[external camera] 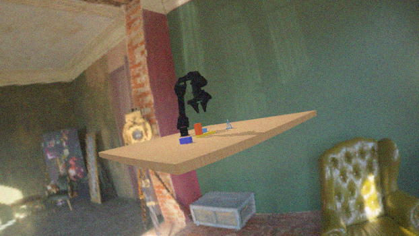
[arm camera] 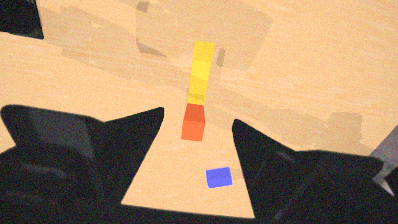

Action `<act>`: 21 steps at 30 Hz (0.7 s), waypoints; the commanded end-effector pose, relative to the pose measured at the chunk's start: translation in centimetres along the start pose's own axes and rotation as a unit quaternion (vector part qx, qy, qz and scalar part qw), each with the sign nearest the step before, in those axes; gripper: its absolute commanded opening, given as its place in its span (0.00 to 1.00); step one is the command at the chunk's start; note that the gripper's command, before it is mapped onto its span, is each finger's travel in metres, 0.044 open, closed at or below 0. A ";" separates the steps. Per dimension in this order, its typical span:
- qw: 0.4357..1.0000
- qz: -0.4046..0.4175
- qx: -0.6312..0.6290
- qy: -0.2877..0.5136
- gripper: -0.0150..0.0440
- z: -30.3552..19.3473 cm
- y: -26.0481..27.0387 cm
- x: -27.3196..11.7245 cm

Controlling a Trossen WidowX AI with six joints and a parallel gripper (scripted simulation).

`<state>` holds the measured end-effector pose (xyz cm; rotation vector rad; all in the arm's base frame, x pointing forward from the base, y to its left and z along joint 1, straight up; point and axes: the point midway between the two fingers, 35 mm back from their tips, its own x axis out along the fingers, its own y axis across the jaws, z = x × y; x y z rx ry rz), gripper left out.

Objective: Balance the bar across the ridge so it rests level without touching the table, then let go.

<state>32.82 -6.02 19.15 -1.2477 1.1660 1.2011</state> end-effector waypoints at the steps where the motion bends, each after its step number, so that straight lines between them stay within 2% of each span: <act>1: 1.000 0.006 -0.008 0.003 0.79 0.1 0.0 0.3; 21: 1.000 0.006 -0.008 0.003 0.79 0.0 0.3 11.7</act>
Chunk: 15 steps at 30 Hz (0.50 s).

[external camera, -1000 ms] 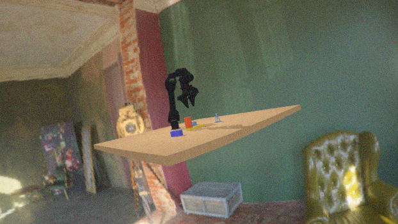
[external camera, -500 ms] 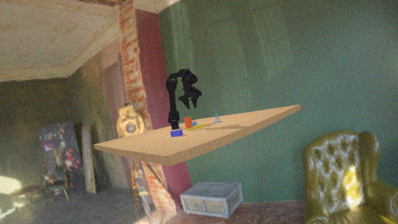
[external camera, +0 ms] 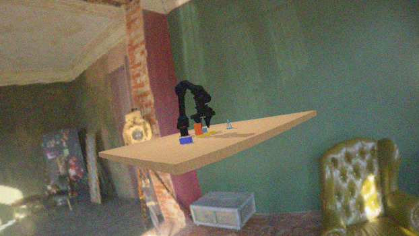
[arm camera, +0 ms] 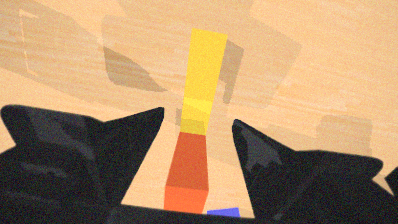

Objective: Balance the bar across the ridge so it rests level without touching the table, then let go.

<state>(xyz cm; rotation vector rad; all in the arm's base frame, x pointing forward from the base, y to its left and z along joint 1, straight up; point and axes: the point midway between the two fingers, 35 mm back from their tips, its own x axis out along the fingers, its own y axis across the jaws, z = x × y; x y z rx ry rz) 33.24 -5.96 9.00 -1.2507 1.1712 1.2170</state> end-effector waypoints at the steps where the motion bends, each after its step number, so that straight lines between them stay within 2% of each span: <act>1: 1.000 0.000 -0.003 0.002 0.79 0.0 0.3 1.6; 15: 1.000 0.000 -0.003 0.002 0.79 0.0 0.2 2.8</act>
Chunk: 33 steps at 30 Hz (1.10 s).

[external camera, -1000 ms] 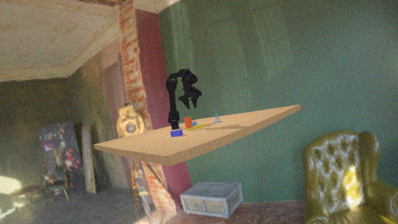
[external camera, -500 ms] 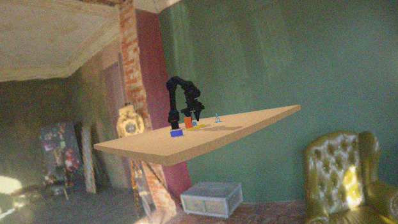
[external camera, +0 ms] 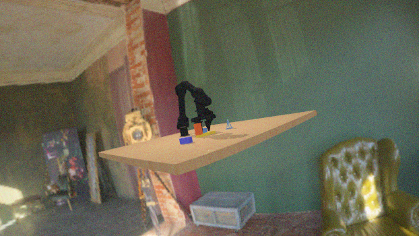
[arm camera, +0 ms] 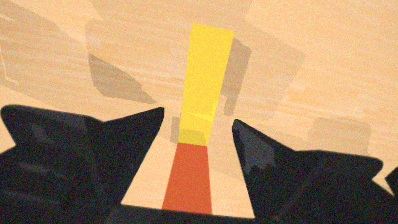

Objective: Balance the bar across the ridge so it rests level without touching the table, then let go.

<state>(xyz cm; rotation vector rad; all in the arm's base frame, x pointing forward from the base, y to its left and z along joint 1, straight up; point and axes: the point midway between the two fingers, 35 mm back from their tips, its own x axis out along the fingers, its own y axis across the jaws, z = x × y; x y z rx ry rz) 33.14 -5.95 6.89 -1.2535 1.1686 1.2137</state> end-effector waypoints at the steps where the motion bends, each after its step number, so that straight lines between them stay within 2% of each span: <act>1: 1.000 0.002 -0.003 0.002 0.79 0.0 0.1 0.8; 24: 1.000 0.002 -0.003 0.002 0.79 0.0 0.1 2.1; 31: 1.000 0.002 0.000 -0.001 0.48 0.0 0.1 2.0; 33: 1.000 0.002 0.000 -0.001 0.45 0.0 0.1 2.0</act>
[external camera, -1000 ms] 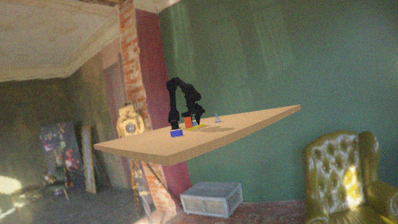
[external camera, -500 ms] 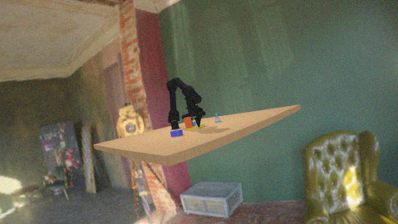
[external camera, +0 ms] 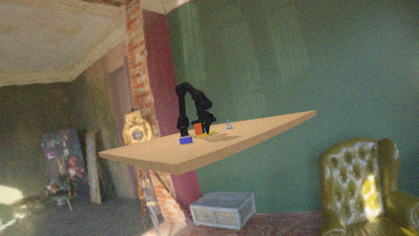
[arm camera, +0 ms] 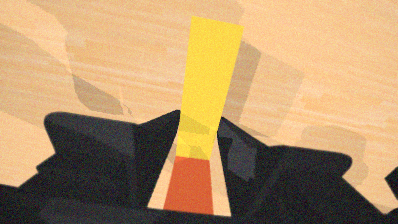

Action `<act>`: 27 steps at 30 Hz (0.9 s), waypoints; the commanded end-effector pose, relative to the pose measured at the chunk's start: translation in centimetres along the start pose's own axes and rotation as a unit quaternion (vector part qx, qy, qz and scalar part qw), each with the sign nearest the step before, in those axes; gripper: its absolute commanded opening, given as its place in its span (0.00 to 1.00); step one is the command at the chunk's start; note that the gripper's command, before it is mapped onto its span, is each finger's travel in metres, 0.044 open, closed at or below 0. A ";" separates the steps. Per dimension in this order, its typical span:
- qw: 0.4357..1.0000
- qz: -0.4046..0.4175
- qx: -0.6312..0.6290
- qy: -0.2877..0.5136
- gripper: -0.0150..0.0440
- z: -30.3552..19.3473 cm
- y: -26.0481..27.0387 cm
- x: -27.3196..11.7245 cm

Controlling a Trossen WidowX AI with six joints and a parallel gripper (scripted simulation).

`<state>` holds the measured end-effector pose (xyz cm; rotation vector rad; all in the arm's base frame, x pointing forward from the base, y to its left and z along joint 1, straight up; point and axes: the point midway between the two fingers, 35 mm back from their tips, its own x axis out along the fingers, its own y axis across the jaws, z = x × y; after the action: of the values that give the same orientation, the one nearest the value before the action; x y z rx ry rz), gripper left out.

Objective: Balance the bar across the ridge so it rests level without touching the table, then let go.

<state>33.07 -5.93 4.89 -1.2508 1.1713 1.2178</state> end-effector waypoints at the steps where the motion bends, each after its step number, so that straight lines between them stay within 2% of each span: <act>1: 1.000 0.000 0.000 0.000 0.44 0.0 0.0 0.0; 5: 1.000 0.000 0.000 0.000 0.40 0.0 0.0 0.0; 8: 1.000 0.000 0.000 0.000 0.26 0.0 -0.1 -0.4; 9: 1.000 0.000 0.000 0.000 0.25 0.0 -0.1 -0.6; 27: 1.000 0.000 -0.001 0.001 0.25 -0.1 -0.6 -5.2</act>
<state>33.45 -6.00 8.91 -1.2455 1.1764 1.2252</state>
